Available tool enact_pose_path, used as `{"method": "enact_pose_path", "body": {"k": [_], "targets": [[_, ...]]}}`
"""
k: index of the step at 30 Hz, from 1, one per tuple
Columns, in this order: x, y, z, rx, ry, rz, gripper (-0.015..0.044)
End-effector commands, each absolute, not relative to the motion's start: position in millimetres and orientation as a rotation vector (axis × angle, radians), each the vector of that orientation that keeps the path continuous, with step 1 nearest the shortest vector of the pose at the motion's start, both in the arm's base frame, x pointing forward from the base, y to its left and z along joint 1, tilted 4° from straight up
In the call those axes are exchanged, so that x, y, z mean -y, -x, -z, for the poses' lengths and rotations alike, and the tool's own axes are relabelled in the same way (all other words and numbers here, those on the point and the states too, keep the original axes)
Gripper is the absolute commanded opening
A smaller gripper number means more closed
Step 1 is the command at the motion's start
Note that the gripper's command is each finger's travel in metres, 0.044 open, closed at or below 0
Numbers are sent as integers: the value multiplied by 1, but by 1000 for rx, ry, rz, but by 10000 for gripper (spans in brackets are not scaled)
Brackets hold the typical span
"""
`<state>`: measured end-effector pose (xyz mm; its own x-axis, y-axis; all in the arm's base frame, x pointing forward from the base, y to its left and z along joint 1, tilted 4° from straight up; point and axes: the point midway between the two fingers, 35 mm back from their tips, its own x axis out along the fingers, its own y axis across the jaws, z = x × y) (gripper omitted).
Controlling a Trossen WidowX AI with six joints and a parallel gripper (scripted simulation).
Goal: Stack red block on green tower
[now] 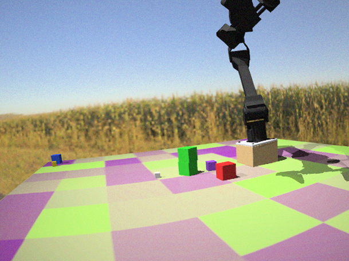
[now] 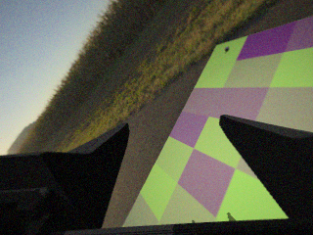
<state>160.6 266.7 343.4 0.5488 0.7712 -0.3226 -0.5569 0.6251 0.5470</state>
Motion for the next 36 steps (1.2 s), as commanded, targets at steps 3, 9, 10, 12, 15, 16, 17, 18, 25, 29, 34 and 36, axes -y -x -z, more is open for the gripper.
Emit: {"method": "enact_pose_path", "body": {"k": [3, 9, 10, 12, 15, 16, 17, 18, 25, 29, 34, 36], "targets": [[-247, -194, -271, -759, -267, -616, 440], [-207, -215, -198, -974, -151, -394, 440], [-199, -217, -187, -1012, -136, -357, 440], [-182, -219, -168, -1083, -108, -289, 440], [-156, -217, -141, -1193, -75, -190, 440], [-148, -215, -133, -1231, -65, -157, 440], [-139, -213, -125, -1269, -57, -125, 440], [-131, -211, -117, -1308, -50, -93, 440], [-96, -193, -89, -1485, -29, 44, 440], [-100, -192, -90, -1485, -29, 44, 440], [-101, -195, -72, -1485, -29, 44, 440], [-101, -197, -58, -1485, -29, 44, 440]]}}
